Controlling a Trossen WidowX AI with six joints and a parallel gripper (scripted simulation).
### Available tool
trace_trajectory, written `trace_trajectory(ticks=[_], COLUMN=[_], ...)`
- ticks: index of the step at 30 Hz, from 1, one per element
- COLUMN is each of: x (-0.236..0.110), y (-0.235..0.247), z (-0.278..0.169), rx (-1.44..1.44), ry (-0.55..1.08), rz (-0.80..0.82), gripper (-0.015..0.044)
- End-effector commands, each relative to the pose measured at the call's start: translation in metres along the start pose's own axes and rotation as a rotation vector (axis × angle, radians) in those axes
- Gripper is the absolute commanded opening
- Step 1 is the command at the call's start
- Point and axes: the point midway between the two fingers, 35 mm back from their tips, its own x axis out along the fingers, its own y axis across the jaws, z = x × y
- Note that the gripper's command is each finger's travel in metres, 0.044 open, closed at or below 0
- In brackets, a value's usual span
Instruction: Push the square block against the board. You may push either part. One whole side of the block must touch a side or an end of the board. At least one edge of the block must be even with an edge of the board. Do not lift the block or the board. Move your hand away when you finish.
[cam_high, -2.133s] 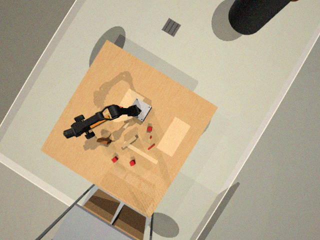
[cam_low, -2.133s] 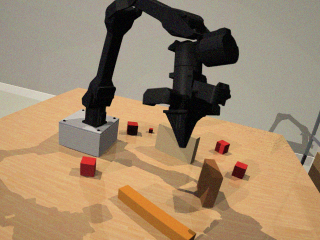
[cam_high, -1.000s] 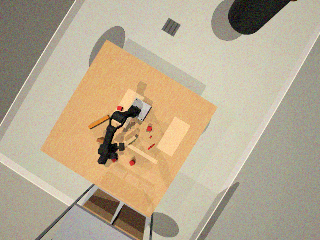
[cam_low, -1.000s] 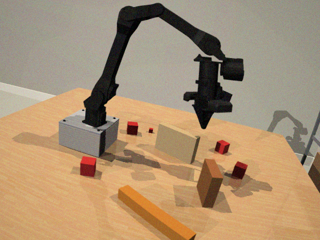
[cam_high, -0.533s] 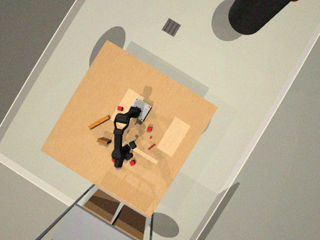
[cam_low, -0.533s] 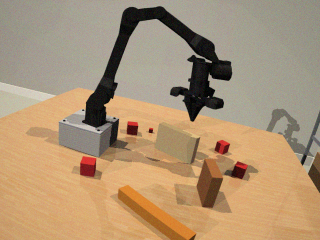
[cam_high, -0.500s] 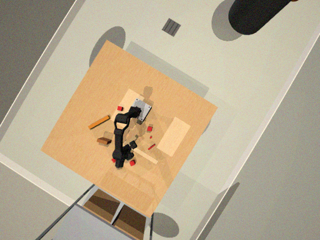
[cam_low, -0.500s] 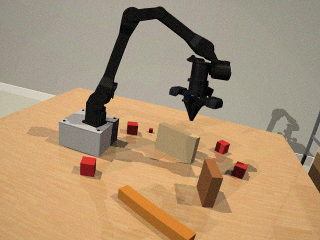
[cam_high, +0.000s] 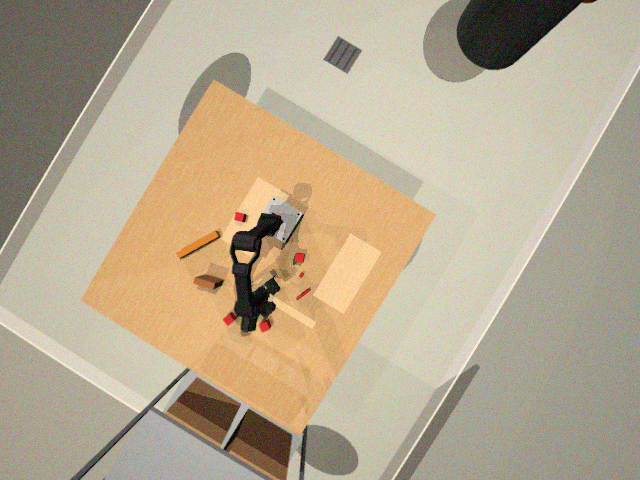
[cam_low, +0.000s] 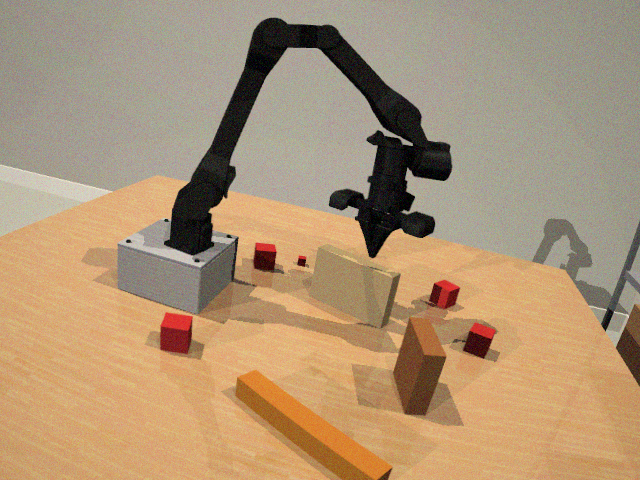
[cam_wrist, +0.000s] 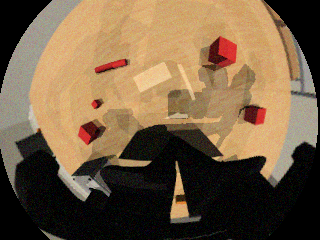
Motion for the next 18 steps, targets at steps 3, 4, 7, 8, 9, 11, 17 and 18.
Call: trace_trajectory(ticks=[3, 4, 7, 8, 9, 11, 17, 18], x=[0.016, 0.016, 0.016, 0.016, 0.016, 0.016, 0.015, 0.015], y=[0.003, 0.003, 0.003, 0.003, 0.003, 0.002, 0.001, 0.001], z=[-0.002, -0.002, -0.005, -0.007, -0.008, -0.011, -0.020, -0.022], rx=[-0.007, -0.007, -0.007, -0.007, -0.007, -0.007, -0.007, -0.007], ry=[0.004, 0.004, 0.004, 0.004, 0.004, 0.004, 0.005, 0.005], rz=[0.009, 0.009, 0.009, 0.009, 0.009, 0.009, 0.009, 0.009], gripper=[0.0000, 0.0000, 0.0000, 0.0000, 0.0000, 0.0000, 0.0000, 0.0000])
